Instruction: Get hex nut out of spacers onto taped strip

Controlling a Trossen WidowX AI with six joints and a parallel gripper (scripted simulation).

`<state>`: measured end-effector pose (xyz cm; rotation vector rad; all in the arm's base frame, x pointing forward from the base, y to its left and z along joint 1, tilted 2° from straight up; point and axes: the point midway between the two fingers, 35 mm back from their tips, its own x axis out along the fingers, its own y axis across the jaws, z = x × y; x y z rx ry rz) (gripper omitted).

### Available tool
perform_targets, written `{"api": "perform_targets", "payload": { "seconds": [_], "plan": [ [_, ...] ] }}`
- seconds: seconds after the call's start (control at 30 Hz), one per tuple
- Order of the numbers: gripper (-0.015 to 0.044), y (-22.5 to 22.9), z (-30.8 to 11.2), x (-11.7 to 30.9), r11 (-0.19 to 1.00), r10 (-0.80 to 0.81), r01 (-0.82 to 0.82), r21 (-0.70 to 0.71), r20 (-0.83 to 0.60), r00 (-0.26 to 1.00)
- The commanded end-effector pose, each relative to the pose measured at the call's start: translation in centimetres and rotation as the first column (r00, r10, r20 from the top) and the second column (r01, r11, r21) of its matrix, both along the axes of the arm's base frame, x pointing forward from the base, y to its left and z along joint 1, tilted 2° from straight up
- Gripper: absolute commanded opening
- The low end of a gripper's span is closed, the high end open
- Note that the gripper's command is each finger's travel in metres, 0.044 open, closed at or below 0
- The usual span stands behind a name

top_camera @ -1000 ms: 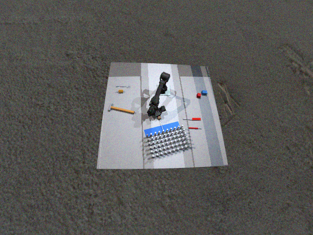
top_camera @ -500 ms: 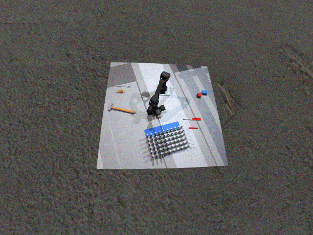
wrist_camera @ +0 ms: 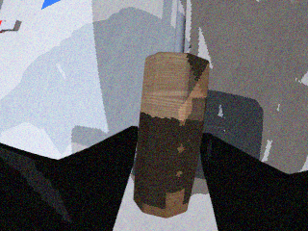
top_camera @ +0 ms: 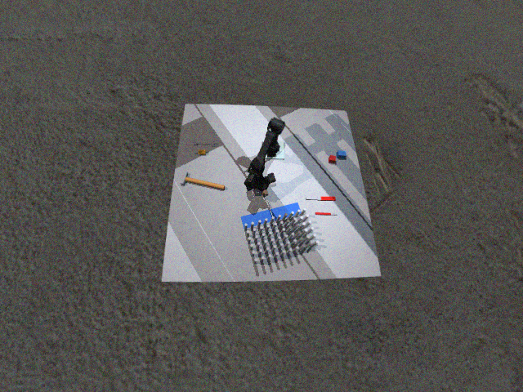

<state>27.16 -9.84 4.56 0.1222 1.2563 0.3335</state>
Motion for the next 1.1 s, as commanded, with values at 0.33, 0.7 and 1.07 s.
{"api": "perform_targets", "payload": {
  "seconds": [0.33, 0.7, 1.07],
  "plan": [
    [0.0000, 0.0, 0.1, -0.9, 1.000, 0.003, -0.003, 0.001, -0.001, 1.000],
    [0.0000, -0.1, 0.9, -0.7, 1.000, 0.003, -0.003, 0.001, 0.000, 1.000],
    [0.0000, -0.1, 1.7, -0.5, 1.000, 0.003, -0.003, 0.000, 0.001, 1.000]
  ]
}}
